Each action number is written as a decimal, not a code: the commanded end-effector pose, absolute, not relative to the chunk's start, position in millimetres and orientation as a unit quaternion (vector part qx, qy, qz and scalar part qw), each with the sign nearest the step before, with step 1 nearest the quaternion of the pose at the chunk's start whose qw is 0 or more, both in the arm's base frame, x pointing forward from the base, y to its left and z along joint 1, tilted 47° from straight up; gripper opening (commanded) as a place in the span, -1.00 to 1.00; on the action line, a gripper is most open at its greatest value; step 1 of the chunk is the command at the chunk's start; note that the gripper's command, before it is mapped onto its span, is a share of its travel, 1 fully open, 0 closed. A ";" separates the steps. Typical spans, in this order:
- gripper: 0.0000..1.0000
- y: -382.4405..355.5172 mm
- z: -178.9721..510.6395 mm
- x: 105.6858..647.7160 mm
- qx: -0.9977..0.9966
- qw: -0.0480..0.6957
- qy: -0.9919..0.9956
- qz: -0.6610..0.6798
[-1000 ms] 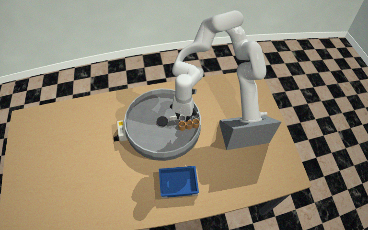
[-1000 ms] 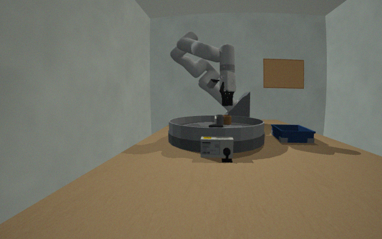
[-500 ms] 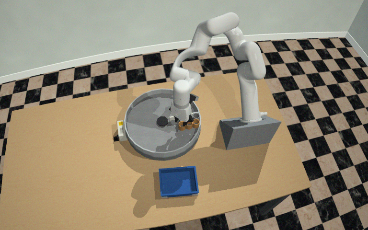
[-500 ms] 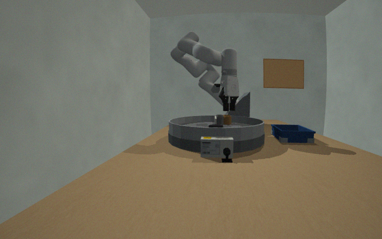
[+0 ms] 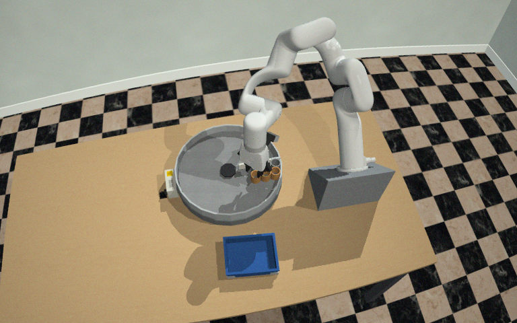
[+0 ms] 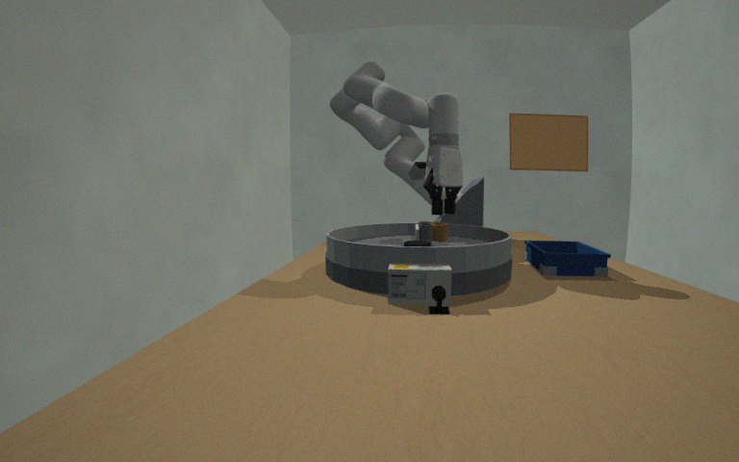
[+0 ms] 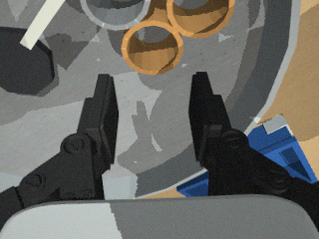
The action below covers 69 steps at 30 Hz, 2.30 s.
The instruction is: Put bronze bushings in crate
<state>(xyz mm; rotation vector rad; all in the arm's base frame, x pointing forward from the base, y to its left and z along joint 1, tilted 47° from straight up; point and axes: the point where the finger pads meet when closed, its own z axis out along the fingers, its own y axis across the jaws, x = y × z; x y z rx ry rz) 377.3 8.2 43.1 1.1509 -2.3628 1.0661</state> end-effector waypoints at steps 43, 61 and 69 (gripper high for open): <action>-0.06 -10.7 23.7 380.3 0.401 0.150 -0.824 0.372; -0.06 -25.9 9.6 381.3 0.401 0.150 -0.824 0.372; -0.06 -25.9 9.6 381.3 0.401 0.150 -0.824 0.372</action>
